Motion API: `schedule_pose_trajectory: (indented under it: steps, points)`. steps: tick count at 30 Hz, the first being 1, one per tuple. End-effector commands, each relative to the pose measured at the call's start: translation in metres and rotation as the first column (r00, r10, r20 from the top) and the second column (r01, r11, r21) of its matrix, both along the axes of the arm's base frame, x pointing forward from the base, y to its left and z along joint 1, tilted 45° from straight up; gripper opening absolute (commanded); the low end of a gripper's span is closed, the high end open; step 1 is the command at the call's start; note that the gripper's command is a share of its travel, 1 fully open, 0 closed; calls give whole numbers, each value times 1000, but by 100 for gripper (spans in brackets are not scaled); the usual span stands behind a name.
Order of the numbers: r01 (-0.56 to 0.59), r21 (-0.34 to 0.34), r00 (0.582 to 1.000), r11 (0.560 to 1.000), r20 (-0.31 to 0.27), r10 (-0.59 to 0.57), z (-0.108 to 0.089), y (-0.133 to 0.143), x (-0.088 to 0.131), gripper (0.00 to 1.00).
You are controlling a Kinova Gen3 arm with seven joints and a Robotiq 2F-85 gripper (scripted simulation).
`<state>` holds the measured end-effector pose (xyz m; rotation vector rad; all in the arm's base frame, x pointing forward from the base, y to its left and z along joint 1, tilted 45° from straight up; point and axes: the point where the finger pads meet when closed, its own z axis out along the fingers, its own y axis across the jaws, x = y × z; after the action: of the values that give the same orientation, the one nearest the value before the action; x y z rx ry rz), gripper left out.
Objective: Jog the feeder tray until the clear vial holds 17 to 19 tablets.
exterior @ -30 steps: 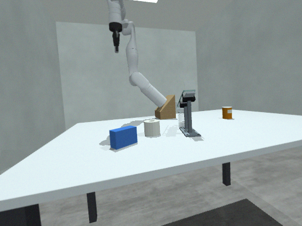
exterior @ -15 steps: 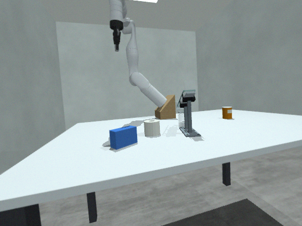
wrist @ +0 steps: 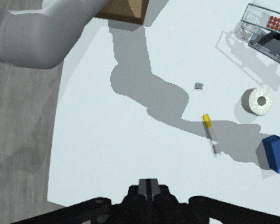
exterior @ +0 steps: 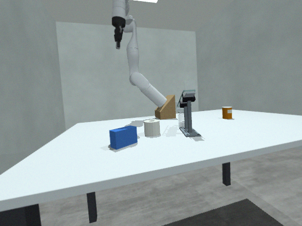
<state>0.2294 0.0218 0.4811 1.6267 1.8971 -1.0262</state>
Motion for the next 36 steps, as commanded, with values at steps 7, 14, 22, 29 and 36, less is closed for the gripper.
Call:
schedule_pose_trajectory:
  steps: [7,14,22,29,36]
  points:
    - [7,-1,1000,1000,1,-7,1,-2,1,0]
    - [-20,-19,999,1000,-27,20,-1,2,16,0]
    - [-49,-34,997,998,-57,47,-4,6,31,0]
    - [-78,-47,993,996,-88,73,-8,9,46,0]
    - [-78,-47,993,996,-88,73,-8,9,46,0]
